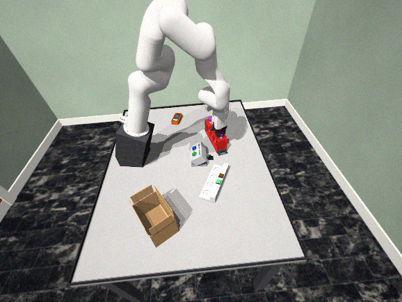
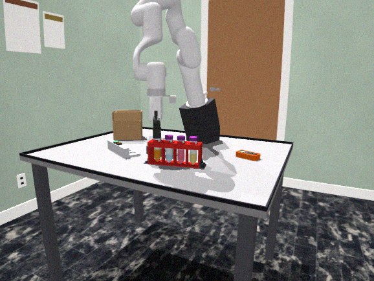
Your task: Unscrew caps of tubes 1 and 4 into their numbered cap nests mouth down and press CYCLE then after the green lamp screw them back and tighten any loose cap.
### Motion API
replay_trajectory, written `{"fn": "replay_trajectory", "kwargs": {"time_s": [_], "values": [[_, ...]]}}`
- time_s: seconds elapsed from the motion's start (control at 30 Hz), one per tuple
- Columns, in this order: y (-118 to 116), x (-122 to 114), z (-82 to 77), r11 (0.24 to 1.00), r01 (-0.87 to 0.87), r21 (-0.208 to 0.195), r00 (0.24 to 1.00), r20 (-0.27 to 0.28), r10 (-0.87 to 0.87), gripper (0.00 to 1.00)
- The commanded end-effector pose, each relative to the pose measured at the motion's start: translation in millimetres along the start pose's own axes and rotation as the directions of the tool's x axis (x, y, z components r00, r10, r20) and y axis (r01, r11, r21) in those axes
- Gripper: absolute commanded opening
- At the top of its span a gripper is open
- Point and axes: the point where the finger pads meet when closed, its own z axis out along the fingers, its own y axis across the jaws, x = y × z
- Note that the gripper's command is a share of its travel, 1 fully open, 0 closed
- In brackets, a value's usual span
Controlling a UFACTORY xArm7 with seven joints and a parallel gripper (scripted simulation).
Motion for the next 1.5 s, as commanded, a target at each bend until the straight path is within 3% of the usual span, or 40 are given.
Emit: {"fn": "replay_trajectory", "kwargs": {"time_s": [0.0,0.27,0.57,0.83,0.87,1.2,1.33,1.47], "values": [[0.7,-0.2,-0.1,0.988,-0.157,-0.004,0.988,0.007,0.157,0.0],[0.7,-0.2,0.2,0.937,-0.35,-0.005,0.937,0.006,0.35,0.0],[0.7,-0.2,0.6,0.791,-0.611,-0.007,0.791,0.004,0.611,0.0],[0.7,-0.2,0.6,0.78,-0.626,-0.007,0.78,0.004,0.626,0.0],[0.7,-0.2,0.6,0.78,-0.626,-0.007,0.78,0.004,0.626,0.46],[0.7,-0.2,0.6,0.78,-0.626,-0.007,0.78,0.004,0.626,0.46],[0.7,-0.2,-0.2,0.87,-0.494,-0.006,0.87,0.005,0.494,0.46],[0.7,-0.2,-0.2,0.906,-0.423,-0.006,0.906,0.006,0.423,0.46]]}}
